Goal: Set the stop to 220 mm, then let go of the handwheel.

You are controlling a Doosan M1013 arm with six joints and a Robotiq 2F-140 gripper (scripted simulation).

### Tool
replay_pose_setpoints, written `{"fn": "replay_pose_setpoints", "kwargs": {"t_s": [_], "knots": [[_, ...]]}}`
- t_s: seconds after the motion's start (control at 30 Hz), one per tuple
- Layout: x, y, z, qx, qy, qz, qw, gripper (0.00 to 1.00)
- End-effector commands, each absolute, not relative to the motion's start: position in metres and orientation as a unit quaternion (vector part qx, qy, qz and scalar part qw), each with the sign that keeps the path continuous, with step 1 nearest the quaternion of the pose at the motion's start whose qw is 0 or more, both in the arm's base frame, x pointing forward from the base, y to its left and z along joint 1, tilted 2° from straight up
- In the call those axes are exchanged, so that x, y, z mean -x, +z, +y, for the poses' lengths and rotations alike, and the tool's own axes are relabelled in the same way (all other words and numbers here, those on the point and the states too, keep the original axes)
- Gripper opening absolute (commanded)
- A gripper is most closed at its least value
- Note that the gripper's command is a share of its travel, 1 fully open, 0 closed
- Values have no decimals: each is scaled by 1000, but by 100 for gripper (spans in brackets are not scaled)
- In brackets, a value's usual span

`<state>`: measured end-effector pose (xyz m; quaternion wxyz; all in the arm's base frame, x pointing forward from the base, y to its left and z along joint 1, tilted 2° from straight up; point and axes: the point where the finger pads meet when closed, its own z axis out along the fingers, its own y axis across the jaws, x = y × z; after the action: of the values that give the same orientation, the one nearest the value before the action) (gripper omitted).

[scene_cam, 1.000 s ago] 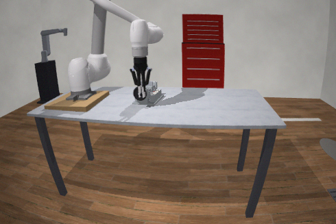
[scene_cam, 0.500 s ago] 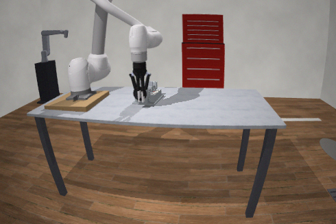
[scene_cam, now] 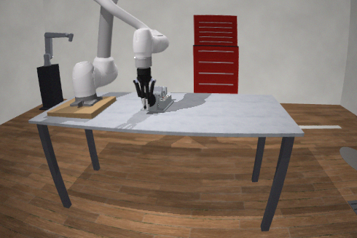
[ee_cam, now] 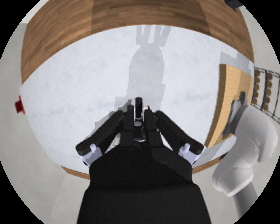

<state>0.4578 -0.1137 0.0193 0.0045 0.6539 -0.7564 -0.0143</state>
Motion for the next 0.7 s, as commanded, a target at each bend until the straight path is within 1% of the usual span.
{"fn": "replay_pose_setpoints", "kwargs": {"t_s": [0.0,0.67], "knots": [[-451,21,-113,-654,-15,-756,5,4],[-437,32,-111,-654,-15,-756,5,4]]}}
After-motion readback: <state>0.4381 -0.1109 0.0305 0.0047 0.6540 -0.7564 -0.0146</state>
